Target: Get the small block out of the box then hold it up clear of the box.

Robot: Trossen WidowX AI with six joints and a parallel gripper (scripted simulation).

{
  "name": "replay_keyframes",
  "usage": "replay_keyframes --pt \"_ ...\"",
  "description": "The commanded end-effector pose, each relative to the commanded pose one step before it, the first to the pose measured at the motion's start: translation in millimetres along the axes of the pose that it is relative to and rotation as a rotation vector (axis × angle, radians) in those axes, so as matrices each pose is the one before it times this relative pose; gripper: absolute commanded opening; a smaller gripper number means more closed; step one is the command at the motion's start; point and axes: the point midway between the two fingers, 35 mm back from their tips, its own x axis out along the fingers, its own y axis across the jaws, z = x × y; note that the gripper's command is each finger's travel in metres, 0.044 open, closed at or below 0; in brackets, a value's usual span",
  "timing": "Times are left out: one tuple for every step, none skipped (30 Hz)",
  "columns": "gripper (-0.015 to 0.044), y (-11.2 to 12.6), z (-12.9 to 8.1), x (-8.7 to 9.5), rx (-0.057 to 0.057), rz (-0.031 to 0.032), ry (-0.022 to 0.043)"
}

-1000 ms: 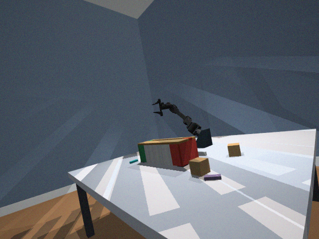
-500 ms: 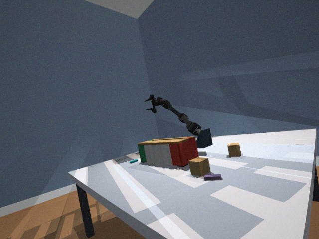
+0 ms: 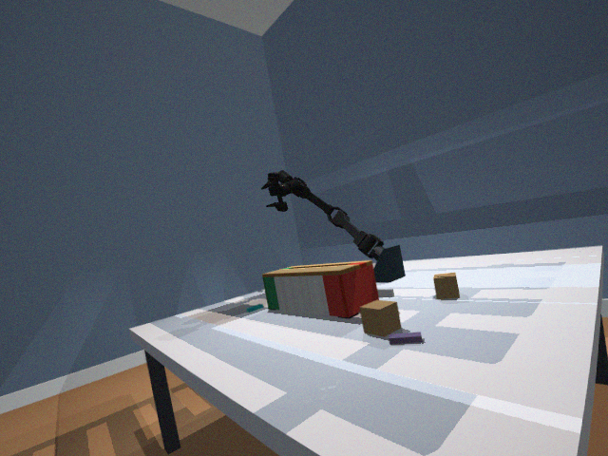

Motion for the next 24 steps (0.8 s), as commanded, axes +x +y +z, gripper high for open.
replay_keyframes --pt "0.04 10.01 -56.97 44.42 0.0377 -0.09425 0.13984" --pt "0.04 1.11 -10.7 9.87 0.0107 -0.0259 0.02422" --pt "0.04 0.88 -10.91 10.08 0.0108 -0.0276 0.02371" --pt "0.04 0.64 -11.06 10.25 0.0108 -0.02923 0.02297" --pt "0.04 0.38 -11.15 10.36 0.0108 -0.03071 0.02199" --pt "0.04 0.13 -11.16 10.39 0.0108 -0.03198 0.02079" --pt "0.04 -0.1 -11.11 10.34 0.0108 -0.0329 0.01941" --pt "0.04 -0.29 -11.06 10.24 0.011 -0.0336 0.01798" --pt "0.04 -0.56 -11.05 10.25 0.011 -0.03472 0.01649" --pt "0.04 -0.83 -11.02 10.26 0.0109 -0.0358 0.01488" --pt "0.04 -0.27 -11.71 9.45 0.0043 -0.03271 0.01353" --pt "0.04 -0.52 -11.68 9.38 0.0041 -0.03341 0.01191" --pt "0.04 -0.77 -11.67 9.33 0.0038 -0.03413 0.01025" --pt "0.04 -1.09 -11.64 9.39 0.005 -0.03541 0.00862" --pt "0.04 -1.46 -11.54 9.52 0.0075 -0.03702 0.00688" --pt "0.04 -1.86 -11.42 9.65 0.0097 -0.03855 0.0049" --pt "0.04 -2.18 -11.34 9.6 0.0098 -0.03917 0.00262" --pt "0.04 -2.5 -11.24 9.54 0.0097 -0.03958 0.00022" --pt "0.04 -2.78 -10.96 9.35 0.0097 -0.03938 -0.0022" --pt "0.04 -3.02 -10.41 9.05 0.0107 -0.03868 -0.00447" --pt "0.04 -3.5 -10.57 9.45 0.0131 -0.0409 -0.00721" --pt "0.04 -3.58 -9.8 8.83 0.0123 -0.03838 -0.00937" --pt "0.04 -3.75 -9.35 8.49 0.0119 -0.03698 -0.01154" --pt "0.04 -3.88 -8.88 8.17 0.012 -0.03556 -0.01351"
